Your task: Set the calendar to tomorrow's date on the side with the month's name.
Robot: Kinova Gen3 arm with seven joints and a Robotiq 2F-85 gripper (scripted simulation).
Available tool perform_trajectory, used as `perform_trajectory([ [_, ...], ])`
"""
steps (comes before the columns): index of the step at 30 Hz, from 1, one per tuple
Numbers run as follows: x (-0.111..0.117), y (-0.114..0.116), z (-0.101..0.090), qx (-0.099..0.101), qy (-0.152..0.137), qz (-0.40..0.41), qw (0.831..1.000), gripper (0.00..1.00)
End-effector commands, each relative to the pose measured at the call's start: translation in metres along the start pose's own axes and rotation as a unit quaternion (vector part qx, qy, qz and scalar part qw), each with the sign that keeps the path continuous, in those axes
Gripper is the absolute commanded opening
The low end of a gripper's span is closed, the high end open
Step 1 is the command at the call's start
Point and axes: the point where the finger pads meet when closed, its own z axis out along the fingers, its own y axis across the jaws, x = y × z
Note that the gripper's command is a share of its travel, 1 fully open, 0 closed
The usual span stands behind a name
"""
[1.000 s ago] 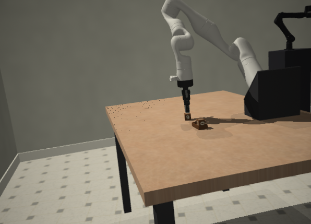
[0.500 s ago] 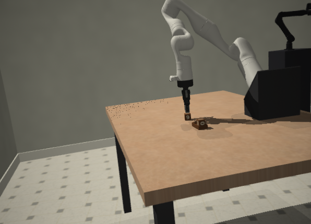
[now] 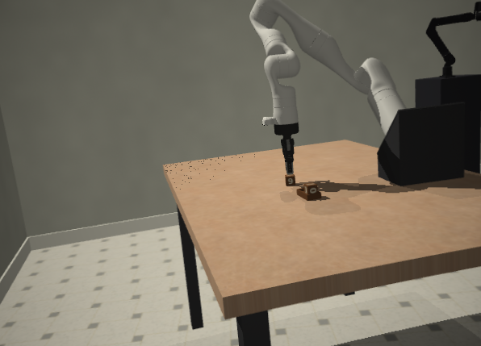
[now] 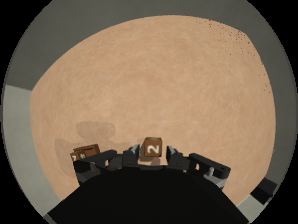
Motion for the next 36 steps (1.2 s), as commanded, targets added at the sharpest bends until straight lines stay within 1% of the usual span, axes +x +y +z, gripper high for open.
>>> perform_trajectory([
  [1,0.0,0.0,-0.001,0.0,0.001,0.0,1.0,0.46],
  [17,0.0,0.0,0.002,0.0,0.001,0.0,1.0,0.46],
  [31,0.0,0.0,0.023,0.0,0.001,0.0,1.0,0.46],
  [36,0.0,0.0,0.026,0.0,0.001,0.0,1.0,0.46],
])
